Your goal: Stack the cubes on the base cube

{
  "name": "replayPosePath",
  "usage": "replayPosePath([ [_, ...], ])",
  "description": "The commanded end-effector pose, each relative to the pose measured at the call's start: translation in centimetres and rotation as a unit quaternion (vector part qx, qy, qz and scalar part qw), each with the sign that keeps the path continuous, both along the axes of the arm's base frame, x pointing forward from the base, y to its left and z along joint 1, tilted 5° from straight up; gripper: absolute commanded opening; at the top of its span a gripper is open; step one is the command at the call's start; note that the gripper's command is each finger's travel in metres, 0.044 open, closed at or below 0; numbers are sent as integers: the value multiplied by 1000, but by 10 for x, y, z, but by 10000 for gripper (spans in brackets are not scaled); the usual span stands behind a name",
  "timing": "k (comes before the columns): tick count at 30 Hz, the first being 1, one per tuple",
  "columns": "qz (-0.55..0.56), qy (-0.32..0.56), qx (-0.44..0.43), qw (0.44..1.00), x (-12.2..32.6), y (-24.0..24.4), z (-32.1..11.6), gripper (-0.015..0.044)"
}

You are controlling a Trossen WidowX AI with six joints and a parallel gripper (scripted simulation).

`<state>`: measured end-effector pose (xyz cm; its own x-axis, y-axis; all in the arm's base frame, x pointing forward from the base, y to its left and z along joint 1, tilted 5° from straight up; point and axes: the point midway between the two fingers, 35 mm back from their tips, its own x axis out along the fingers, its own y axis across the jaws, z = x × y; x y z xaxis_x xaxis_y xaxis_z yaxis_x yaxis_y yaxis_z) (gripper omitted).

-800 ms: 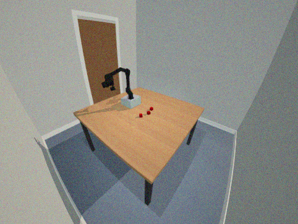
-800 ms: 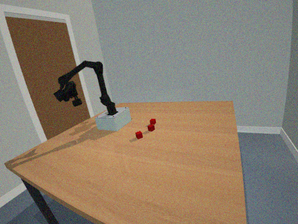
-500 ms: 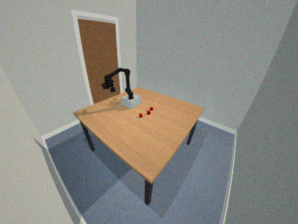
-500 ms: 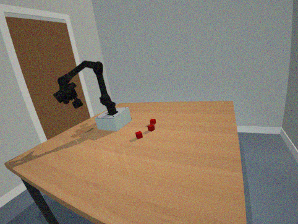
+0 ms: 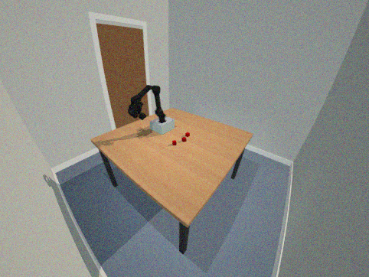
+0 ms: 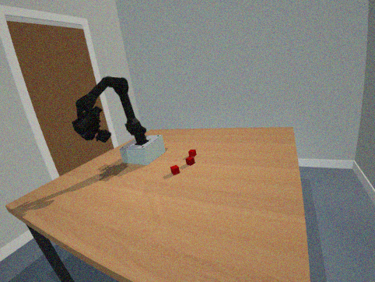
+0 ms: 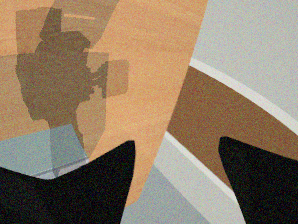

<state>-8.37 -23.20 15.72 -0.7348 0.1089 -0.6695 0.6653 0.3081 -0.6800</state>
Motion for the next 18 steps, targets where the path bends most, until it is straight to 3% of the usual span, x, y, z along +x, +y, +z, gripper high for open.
replayPosePath([
  [1, 79, -30, 28, 996, 34, -15, -11, 265],
  [10, 252, -83, 88, 960, 113, -27, -31, 265],
  [18, 403, -118, 145, 896, 186, -18, -47, 265],
])
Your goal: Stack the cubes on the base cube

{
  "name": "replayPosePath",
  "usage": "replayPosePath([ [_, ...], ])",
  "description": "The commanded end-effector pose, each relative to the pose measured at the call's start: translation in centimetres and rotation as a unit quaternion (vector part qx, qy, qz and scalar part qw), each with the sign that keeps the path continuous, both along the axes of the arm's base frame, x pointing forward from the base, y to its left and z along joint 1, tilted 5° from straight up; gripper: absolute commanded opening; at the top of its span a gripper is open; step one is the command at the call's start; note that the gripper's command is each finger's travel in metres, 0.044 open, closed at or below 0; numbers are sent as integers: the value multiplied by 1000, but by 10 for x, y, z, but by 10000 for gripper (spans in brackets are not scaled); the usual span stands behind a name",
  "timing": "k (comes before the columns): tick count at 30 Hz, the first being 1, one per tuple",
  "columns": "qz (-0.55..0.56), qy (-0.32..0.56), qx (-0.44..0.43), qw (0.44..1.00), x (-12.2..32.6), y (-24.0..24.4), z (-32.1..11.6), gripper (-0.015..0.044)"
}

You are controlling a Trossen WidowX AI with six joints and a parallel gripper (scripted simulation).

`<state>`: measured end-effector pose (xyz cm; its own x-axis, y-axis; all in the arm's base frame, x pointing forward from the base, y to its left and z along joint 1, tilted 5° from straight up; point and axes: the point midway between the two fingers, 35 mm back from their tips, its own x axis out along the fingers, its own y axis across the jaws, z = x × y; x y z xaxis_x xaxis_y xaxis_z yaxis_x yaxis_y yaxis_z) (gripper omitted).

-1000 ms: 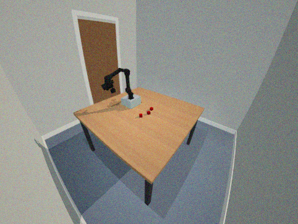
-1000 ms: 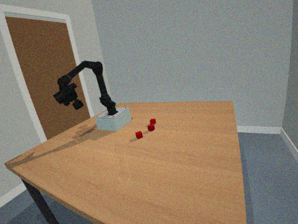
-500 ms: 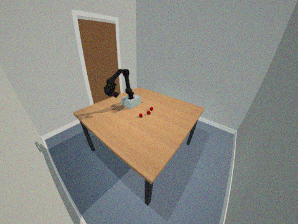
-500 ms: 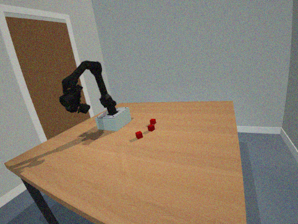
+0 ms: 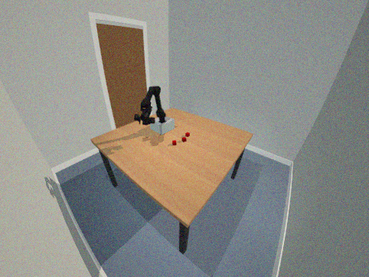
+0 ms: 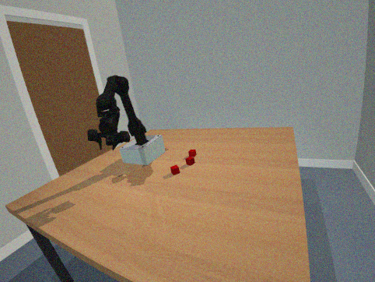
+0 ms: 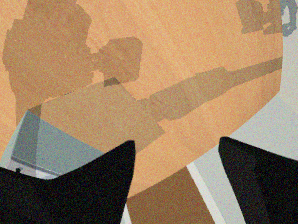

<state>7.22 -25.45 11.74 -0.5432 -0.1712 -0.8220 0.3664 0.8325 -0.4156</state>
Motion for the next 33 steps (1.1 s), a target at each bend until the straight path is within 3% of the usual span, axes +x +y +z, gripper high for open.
replayPosePath([
  [1, 88, -18, 32, 995, 39, 7, -10, 265],
  [17, 419, -62, 144, 894, 171, 88, -40, 265],
  [33, 705, -71, 242, 663, 249, 234, -65, 265],
])
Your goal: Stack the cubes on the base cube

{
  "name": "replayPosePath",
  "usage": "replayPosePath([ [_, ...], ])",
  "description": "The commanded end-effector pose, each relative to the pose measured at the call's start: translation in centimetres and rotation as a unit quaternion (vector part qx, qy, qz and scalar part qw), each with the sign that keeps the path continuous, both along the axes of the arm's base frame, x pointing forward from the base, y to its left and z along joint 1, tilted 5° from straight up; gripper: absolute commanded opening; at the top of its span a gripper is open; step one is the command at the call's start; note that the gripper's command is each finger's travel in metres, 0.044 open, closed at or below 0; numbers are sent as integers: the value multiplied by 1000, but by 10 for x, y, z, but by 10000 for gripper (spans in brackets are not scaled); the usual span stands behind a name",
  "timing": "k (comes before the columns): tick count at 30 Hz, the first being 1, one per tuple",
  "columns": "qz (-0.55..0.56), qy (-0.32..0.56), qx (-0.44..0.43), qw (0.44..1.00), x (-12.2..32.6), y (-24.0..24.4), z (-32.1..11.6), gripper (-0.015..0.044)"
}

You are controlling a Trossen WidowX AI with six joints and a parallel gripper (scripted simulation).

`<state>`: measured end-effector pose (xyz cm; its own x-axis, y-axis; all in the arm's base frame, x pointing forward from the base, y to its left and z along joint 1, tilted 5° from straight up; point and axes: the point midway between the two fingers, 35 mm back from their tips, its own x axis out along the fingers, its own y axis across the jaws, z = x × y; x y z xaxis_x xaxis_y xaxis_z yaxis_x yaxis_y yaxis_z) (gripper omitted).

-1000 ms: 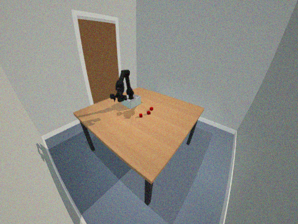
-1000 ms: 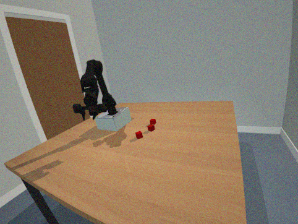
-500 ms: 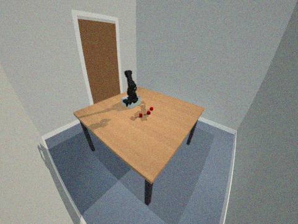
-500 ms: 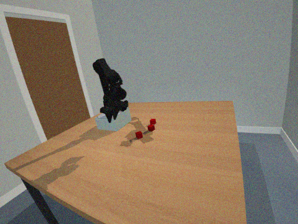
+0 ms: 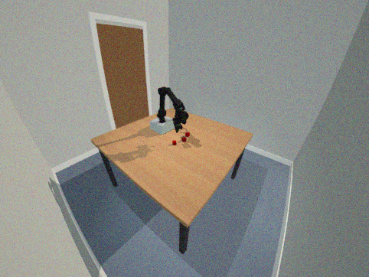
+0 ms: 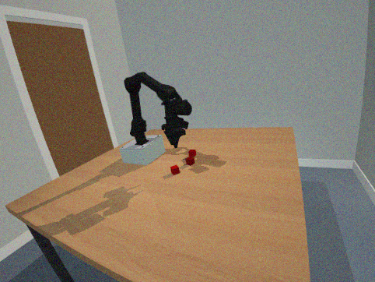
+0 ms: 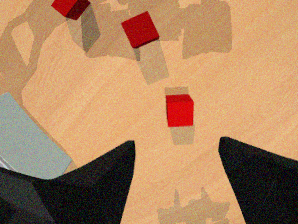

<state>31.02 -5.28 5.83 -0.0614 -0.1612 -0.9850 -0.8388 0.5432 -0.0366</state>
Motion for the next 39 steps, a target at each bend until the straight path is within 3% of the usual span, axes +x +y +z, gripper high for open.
replayPosePath([
  [1, 98, -3, 29, 995, 13, 43, -7, 265],
  [6, 179, -6, 51, 982, 19, 81, -12, 265],
  [12, 179, -6, 51, 982, 19, 81, -14, 265],
  [18, 179, -6, 51, 983, 18, 77, -72, 265],
  [39, 179, -6, 51, 983, 18, 75, -100, 265],
])
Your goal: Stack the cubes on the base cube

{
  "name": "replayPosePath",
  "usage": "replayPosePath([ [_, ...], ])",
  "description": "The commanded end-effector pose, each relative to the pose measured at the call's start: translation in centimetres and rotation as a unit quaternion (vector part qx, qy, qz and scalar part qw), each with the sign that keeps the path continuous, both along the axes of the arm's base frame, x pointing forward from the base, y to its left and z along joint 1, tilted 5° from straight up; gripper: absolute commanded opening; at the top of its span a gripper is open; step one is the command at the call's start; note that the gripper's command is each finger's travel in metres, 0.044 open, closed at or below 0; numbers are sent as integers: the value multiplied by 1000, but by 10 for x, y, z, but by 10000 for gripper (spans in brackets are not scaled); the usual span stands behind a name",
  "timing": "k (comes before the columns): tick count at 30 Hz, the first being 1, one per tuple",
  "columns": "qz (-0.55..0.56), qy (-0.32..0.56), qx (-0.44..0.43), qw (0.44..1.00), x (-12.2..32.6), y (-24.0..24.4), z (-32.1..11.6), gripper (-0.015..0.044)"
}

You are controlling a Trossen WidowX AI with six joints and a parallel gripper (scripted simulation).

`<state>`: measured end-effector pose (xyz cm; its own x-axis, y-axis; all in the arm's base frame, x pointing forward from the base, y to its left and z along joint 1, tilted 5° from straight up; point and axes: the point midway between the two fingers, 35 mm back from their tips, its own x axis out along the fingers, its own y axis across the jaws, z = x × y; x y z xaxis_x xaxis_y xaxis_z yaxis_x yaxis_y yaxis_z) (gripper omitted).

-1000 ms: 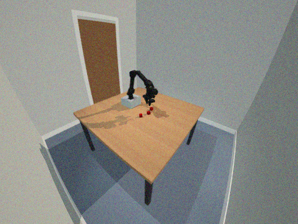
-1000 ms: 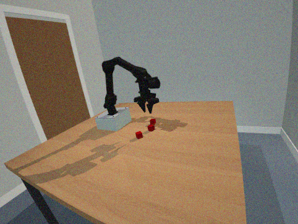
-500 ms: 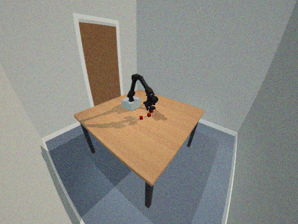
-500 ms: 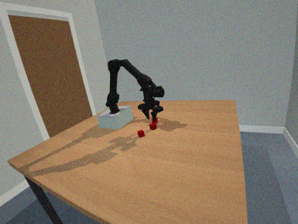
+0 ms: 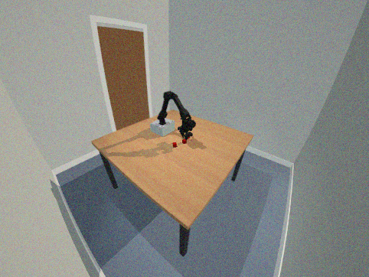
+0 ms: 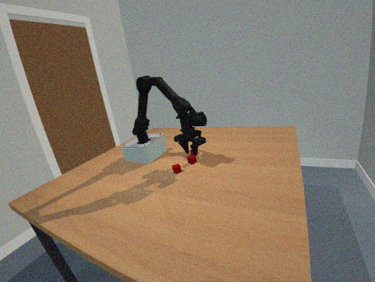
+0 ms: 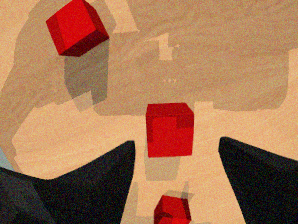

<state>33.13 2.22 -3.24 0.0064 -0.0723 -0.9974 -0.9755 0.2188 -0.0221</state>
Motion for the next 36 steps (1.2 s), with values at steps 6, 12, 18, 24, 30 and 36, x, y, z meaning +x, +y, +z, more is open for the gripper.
replayPosePath([
  [6, 2, 7, 1, 1000, -3, -1, -19, 265],
  [12, 2, 7, 1, 1000, -3, -2, -28, 265],
  [18, 2, 7, 1, 1000, -4, -2, -31, 186],
  [24, 2, 7, 1, 1000, -4, -2, -31, 105],
  [30, 2, 7, 1, 1000, -1, -1, -17, 105],
  [36, 2, 7, 1, 1000, 1, 1, 1, 105],
])
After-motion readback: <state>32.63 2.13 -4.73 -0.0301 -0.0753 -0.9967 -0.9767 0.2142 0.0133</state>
